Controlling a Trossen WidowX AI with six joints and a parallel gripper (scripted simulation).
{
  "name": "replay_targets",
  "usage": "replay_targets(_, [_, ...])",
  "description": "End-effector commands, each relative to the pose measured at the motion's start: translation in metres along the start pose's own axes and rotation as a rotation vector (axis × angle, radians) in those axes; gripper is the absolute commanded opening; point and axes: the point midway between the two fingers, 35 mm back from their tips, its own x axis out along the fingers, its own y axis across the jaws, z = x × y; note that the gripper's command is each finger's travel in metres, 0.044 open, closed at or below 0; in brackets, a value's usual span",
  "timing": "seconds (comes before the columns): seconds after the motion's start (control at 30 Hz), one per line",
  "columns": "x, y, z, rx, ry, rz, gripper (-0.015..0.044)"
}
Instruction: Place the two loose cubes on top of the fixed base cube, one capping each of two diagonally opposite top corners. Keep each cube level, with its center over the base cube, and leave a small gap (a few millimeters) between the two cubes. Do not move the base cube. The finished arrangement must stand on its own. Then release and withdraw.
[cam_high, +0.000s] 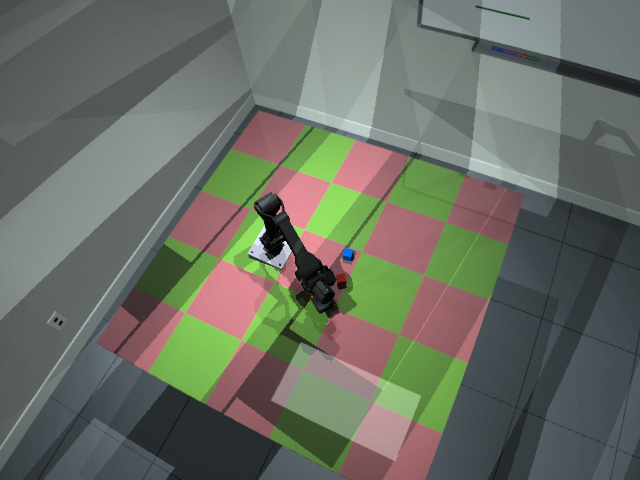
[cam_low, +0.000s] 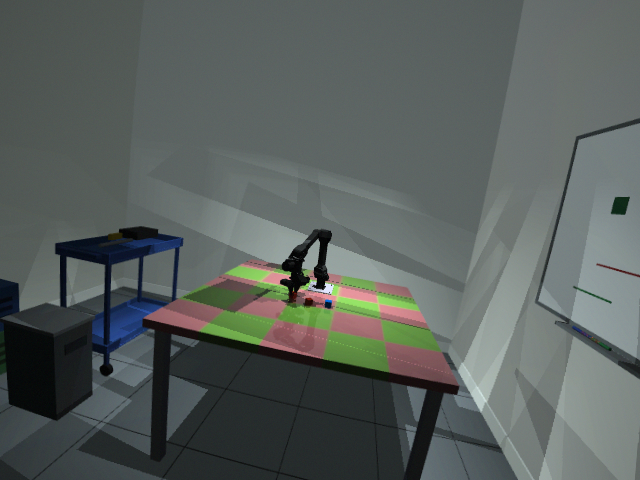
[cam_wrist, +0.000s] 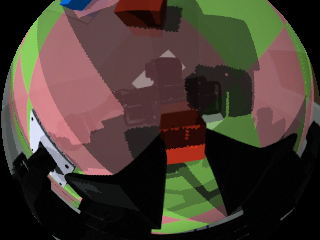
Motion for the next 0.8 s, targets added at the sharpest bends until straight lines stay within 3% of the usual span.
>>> replay_targets(0.0, [0.001, 0.001, -0.001, 0.005, 0.006, 0.002, 0.0105])
replay_targets(0.77, [-0.069, -0.006, 0.000, 0.005, 0.006, 0.001, 0.0105])
